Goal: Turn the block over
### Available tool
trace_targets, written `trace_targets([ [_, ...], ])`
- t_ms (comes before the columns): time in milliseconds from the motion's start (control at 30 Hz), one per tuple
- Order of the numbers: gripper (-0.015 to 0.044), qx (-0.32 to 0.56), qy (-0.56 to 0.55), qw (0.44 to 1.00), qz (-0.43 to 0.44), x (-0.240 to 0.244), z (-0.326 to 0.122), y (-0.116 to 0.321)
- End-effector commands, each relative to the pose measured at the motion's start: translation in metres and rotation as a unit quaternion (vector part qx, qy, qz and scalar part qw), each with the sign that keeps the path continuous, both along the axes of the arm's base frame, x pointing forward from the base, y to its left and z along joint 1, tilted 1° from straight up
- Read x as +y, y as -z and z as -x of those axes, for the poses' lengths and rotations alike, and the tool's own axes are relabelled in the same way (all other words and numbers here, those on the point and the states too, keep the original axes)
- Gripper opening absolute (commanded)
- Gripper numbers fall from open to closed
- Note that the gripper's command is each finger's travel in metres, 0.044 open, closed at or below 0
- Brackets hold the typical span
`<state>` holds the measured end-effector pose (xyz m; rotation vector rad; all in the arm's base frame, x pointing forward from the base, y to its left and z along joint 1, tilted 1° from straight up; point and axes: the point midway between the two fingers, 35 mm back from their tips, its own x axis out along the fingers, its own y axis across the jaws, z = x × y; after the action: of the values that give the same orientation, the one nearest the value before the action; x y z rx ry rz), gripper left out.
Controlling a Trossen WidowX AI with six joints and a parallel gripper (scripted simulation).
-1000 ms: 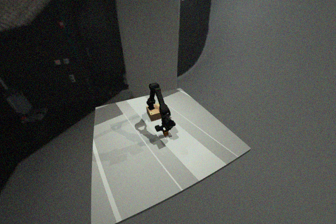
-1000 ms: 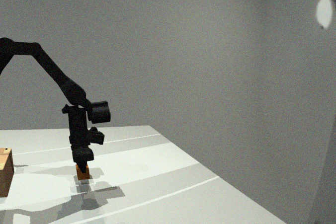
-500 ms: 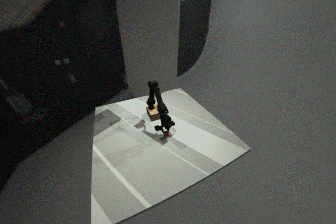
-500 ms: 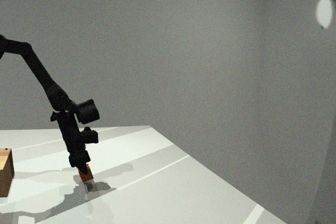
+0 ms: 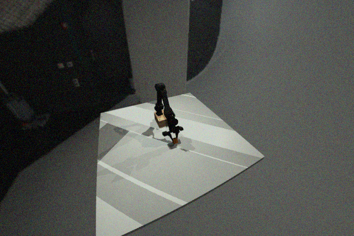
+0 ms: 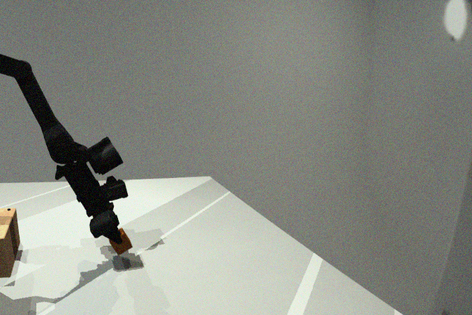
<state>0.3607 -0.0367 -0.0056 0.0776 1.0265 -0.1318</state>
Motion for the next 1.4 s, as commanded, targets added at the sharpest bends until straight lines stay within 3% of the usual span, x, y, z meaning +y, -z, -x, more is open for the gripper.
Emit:
trace_targets([
  [0, 0.0, -0.014, 0.002, 1.0, 0.004, -0.001, 0.001, 0.0],
  [667, 0.0, -0.147, 0.001, 0.989, 0.025, -0.002, -0.012, 0.032],
  [1367, 0.0, -0.267, 0.002, 0.963, 0.042, 0.0, 0.004, 0.029],
])
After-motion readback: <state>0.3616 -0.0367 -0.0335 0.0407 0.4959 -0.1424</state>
